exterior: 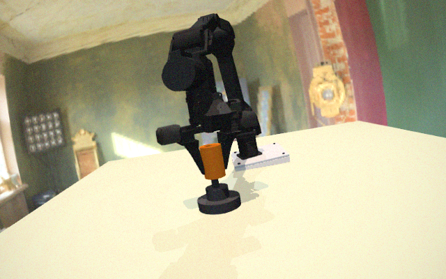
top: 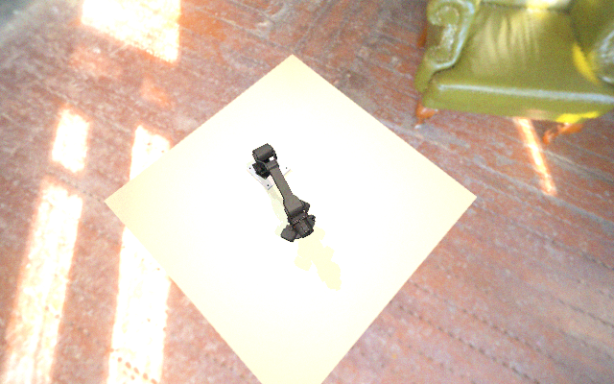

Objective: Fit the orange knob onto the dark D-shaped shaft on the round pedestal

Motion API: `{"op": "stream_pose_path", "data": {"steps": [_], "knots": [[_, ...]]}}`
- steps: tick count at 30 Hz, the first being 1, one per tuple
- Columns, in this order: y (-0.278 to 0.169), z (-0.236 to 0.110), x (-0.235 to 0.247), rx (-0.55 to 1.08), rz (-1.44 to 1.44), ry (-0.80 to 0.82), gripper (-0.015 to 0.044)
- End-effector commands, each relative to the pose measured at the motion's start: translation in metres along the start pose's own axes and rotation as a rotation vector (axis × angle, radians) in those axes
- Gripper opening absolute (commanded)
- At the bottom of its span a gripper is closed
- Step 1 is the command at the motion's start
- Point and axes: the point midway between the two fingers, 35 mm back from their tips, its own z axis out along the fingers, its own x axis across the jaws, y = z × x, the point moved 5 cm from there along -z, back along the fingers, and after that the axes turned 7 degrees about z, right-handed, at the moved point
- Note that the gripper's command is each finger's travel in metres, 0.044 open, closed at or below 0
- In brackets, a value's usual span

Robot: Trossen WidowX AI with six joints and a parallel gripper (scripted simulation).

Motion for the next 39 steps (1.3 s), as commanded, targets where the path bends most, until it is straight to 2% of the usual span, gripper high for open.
{"op": "stream_pose_path", "data": {"steps": [1, 4, 39], "knots": [[0.0008, -0.0031, -0.0001, -0.006, -0.095, -0.001, 0.0], [0.002, -0.0027, -0.0008, -0.006, -0.18, -0.001, 0.0], [0.0032, -0.0027, -0.0018, -0.006, -0.206, -0.002, 0.0]]}}
